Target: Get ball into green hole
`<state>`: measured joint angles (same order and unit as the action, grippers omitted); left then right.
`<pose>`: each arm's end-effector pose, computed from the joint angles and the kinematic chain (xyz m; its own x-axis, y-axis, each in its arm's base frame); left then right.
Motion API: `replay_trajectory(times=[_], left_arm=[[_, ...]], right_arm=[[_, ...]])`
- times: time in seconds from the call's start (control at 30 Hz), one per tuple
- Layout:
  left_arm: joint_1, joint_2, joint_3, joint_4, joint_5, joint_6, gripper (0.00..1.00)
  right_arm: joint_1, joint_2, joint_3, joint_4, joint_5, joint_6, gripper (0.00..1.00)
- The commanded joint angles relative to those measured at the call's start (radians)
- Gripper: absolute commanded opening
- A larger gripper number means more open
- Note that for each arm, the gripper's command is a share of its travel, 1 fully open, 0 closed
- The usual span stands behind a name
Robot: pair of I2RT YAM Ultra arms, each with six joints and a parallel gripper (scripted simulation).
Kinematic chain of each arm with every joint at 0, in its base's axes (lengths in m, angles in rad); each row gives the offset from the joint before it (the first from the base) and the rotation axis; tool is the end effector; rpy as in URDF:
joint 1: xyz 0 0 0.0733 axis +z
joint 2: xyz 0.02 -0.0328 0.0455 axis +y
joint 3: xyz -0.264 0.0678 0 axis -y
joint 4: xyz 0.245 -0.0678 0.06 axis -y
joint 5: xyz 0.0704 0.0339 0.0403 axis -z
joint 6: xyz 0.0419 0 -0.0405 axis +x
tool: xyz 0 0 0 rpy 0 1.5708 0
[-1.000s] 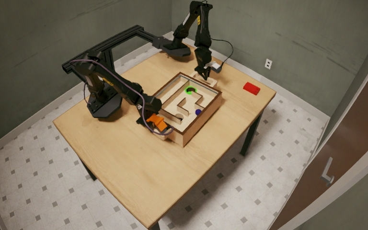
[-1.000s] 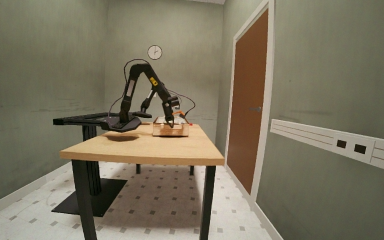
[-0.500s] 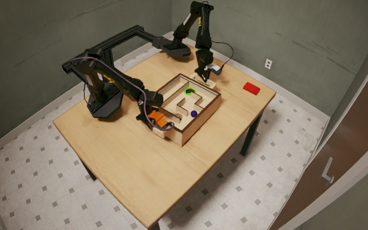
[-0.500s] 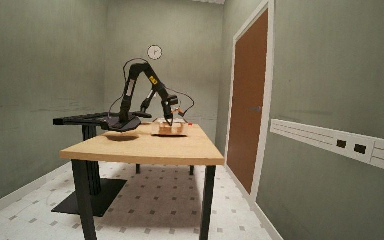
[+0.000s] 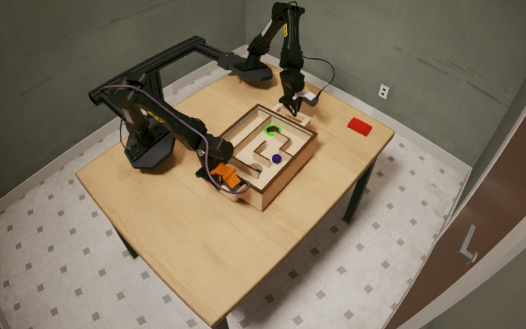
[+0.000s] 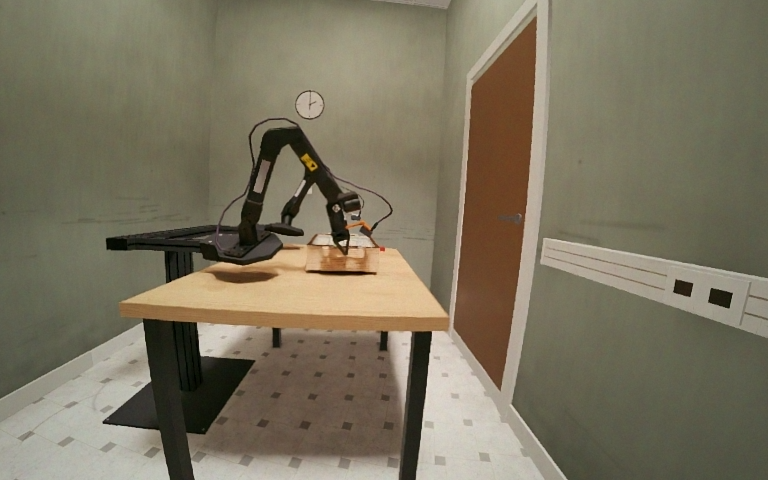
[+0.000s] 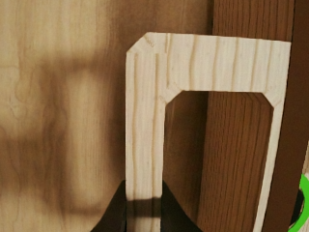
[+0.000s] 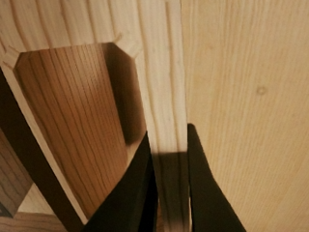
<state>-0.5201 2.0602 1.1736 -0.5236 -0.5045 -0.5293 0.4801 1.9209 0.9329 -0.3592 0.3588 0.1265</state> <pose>0.3251 -0.1616 0.0941 -0.9252 0.0205 -0.3789 -0.1149 0.9366 0.3311 0.2898 0.1355 0.0883 -0.9038 -0.3375 -0.2632 -0.2514 0.9163 -0.3117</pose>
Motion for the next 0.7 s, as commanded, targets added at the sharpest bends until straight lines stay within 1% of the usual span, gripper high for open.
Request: replay_trajectory(times=[0.0,0.07,0.1,0.13,0.23,0.33,0.47,0.5,0.53,0.63,0.67], left_arm=[[-0.041,-0.065,0.048,0.034,-0.06,0.002,0.0],[-0.041,-0.065,0.048,0.034,-0.06,0.002,0.0],[-0.042,-0.068,-0.012,0.087,-0.068,0.014,0.0],[-0.046,-0.078,-0.029,0.112,-0.065,0.019,0.0],[-0.045,-0.095,-0.077,0.184,-0.067,0.035,0.0],[-0.038,-0.103,-0.059,0.173,-0.049,0.045,0.0],[-0.034,-0.104,-0.047,0.171,-0.053,0.045,0.0],[0.004,-0.105,-0.053,0.188,-0.046,0.054,0.0],[0.005,-0.105,-0.058,0.203,-0.035,0.061,0.0],[-0.008,-0.104,-0.049,0.178,-0.04,0.052,0.0],[0.008,-0.09,-0.051,0.171,0.02,0.063,0.0]], right_arm=[[0.027,-0.073,0.001,0.09,0.01,-0.003,0.0],[0.027,-0.073,0.001,0.09,0.01,-0.003,0.0],[0.036,-0.076,-0.023,0.121,0.033,-0.004,0.0],[0.045,-0.086,-0.046,0.124,0.044,-0.001,0.0],[0.057,-0.103,-0.067,0.159,0.066,0.001,0.0],[0.068,-0.114,-0.007,0.109,0.073,0.028,0.0],[0.076,-0.117,0.002,0.11,0.071,0.009,0.0],[0.079,-0.115,0.006,0.098,0.082,0.025,0.0],[0.082,-0.114,0.011,0.086,0.091,0.042,0.0],[0.08,-0.111,0.015,0.089,0.079,0.023,0.0],[0.083,-0.066,0.032,0.006,0.094,0.049,0.0]])
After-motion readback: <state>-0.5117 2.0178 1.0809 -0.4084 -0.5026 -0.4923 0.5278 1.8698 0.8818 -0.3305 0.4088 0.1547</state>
